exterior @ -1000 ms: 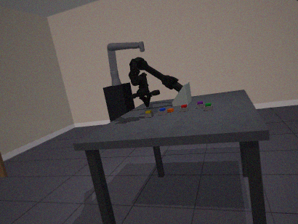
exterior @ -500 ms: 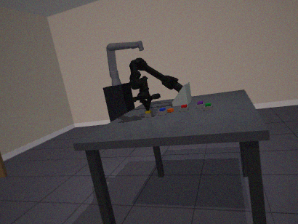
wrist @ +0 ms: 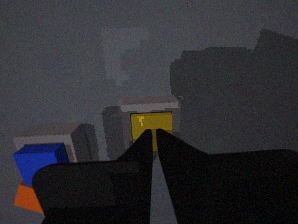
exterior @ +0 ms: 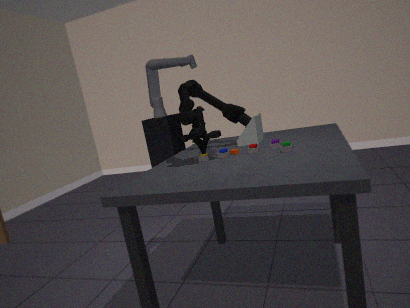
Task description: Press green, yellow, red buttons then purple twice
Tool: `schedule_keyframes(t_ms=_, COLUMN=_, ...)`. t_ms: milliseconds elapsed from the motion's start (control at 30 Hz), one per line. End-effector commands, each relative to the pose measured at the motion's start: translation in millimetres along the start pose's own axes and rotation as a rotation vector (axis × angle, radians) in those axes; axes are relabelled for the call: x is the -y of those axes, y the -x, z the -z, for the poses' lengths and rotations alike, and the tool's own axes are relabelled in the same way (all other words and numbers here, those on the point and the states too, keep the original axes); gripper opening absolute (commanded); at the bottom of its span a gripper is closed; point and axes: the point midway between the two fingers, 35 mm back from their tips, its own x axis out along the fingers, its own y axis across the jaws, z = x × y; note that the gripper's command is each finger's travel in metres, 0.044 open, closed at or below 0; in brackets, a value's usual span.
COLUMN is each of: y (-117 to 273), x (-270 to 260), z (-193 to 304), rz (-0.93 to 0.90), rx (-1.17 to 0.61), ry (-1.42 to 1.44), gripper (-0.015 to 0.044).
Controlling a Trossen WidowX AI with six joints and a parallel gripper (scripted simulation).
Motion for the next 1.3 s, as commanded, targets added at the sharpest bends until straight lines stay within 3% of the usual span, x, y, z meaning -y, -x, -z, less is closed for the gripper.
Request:
schedule_keyframes(t_ms=0, y=-0.6, x=-0.8, z=0.2, rz=-0.002, rx=-0.001, ry=0.004, gripper=0.002)
schedule_keyframes(t_ms=233, y=2.4, x=-0.2, z=0.0, rz=-0.001, rx=0.0, ry=0.001, gripper=0.002)
schedule_keyframes(t_ms=333, y=29.6, x=-1.0, z=-0.1, rz=-0.004, rx=-0.001, ry=0.004, gripper=0.002)
schedule_keyframes(t_ms=500, y=34.6, x=-1.1, z=-0.3, rz=-0.005, rx=-0.001, ry=0.004, gripper=0.002)
schedule_keyframes(t_ms=667, y=90.9, x=-1.3, z=-0.5, rz=-0.008, rx=-0.001, ry=0.005, gripper=0.002)
schedule_keyframes(t_ms=800, y=93.6, x=-4.8, z=-0.9, rz=-0.01, rx=-0.001, ry=0.005, gripper=0.002)
schedule_keyframes(t_ms=1000, y=99.0, x=-111.1, z=-0.5, rz=-0.05, rx=0.008, ry=0.014, gripper=0.002)
schedule_keyframes(t_ms=1267, y=96.8, x=-230.8, z=54.2, rz=-0.021, rx=-0.003, ry=0.007, gripper=0.002)
